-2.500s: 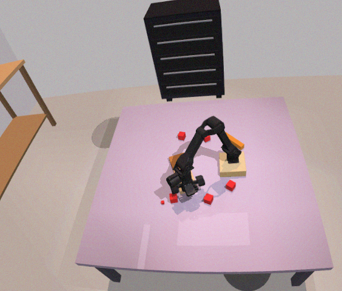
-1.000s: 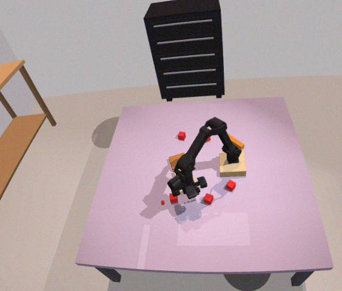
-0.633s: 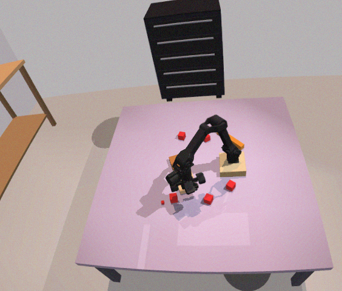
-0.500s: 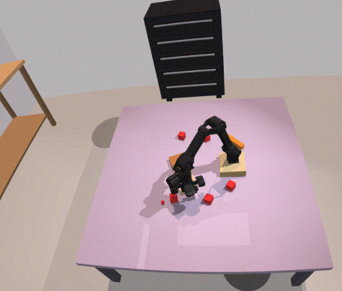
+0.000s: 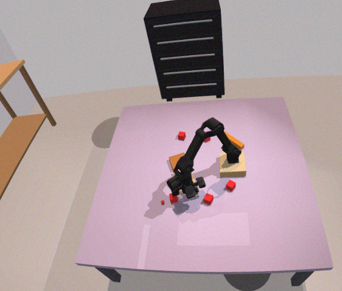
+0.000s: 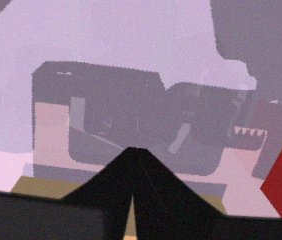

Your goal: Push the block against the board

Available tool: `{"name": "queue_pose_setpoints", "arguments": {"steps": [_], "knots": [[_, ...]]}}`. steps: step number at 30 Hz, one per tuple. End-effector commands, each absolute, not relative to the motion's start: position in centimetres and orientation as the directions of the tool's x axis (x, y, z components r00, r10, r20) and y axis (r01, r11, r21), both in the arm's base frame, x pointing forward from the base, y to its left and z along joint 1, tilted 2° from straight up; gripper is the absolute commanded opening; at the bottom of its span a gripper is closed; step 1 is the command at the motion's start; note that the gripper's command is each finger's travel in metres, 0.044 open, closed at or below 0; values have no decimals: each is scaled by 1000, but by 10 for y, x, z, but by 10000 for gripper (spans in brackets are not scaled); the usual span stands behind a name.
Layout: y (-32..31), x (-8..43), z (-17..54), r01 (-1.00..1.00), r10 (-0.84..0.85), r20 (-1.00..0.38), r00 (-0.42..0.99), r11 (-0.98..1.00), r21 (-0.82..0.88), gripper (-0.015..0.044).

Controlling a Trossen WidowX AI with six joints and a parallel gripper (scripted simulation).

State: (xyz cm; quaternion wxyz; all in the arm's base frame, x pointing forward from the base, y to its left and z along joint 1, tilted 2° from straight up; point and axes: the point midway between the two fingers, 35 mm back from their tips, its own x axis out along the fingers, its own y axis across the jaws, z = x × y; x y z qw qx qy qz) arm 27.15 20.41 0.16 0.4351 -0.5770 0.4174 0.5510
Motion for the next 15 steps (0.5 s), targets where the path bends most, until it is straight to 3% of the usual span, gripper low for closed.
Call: {"name": "queue_pose_setpoints", "arguments": {"steps": [1, 15], "knots": [[197, 272, 0, -961, -8, -999, 41, -275, -37, 0], [180, 278, 0, -961, -9, -999, 41, -275, -37, 0]]}}
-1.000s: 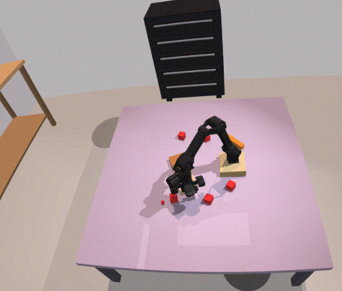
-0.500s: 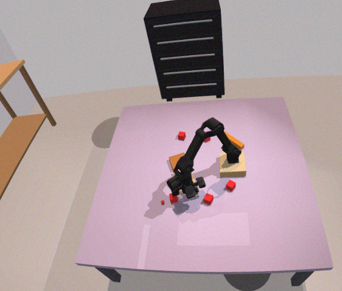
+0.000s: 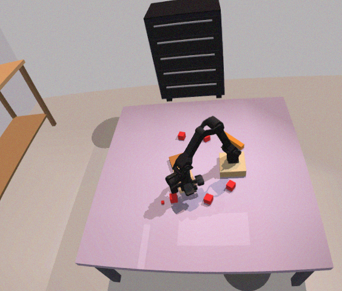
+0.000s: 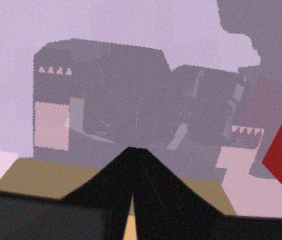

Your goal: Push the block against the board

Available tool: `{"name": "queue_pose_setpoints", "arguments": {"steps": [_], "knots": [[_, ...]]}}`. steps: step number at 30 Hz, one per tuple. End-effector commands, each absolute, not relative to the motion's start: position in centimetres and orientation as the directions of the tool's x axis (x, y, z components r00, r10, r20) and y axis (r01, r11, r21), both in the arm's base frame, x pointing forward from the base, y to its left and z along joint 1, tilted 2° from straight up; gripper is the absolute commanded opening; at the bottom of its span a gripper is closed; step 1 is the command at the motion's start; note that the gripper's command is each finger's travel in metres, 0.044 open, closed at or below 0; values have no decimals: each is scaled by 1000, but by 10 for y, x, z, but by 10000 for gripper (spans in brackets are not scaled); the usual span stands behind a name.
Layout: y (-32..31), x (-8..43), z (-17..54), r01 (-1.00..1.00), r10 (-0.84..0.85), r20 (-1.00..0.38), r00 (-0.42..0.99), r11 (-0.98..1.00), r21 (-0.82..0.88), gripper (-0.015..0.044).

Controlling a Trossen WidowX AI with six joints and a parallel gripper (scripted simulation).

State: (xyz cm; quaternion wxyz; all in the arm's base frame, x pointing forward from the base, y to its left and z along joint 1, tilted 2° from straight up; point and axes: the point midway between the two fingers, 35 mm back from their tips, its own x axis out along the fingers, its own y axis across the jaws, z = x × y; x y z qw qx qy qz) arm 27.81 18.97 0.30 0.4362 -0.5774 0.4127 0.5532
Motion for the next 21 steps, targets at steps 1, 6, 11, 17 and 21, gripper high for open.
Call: {"name": "queue_pose_setpoints", "arguments": {"steps": [1, 6, 11, 17, 21], "knots": [[179, 278, 0, -961, -9, -999, 41, -275, -37, 0], [172, 280, 0, -961, -10, -999, 42, -275, -37, 0], [166, 282, 0, -961, -10, -999, 42, -275, -37, 0], [169, 282, 0, -961, -10, -999, 42, -275, -37, 0], [175, 281, 0, -961, -10, -999, 42, -275, -37, 0]]}}
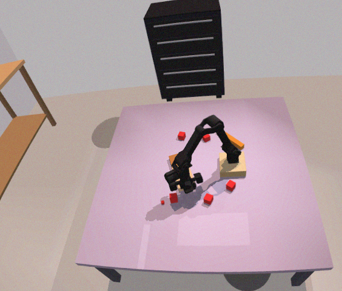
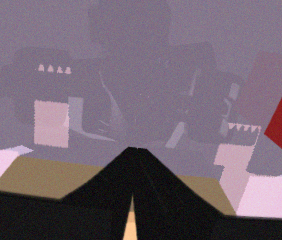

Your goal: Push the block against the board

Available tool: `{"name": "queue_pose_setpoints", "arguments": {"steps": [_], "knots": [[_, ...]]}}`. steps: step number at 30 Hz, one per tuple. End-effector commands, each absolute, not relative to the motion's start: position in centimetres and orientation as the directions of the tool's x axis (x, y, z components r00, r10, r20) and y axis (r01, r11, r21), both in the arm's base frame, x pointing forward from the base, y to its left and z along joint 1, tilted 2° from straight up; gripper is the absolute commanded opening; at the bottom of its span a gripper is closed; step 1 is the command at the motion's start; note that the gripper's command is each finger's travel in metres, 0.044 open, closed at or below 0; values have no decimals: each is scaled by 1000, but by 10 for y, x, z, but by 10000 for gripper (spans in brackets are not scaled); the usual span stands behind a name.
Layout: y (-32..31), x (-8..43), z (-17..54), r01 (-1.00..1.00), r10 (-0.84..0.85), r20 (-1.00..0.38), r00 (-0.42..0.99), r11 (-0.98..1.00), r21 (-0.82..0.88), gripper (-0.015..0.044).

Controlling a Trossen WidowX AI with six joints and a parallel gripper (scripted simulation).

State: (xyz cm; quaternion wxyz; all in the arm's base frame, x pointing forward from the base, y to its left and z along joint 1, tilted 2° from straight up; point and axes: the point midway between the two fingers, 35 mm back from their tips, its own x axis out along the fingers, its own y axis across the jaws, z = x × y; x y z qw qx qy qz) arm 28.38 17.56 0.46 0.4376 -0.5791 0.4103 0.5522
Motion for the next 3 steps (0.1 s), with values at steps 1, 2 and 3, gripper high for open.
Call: {"name": "queue_pose_setpoints", "arguments": {"steps": [1, 2, 3], "knots": [[177, 281, 0, -961, -9, -999, 42, -275, -37, 0], [178, 281, 0, -961, -9, -999, 42, -275, -37, 0], [180, 280, 0, -961, -9, -999, 42, -275, -37, 0]]}}
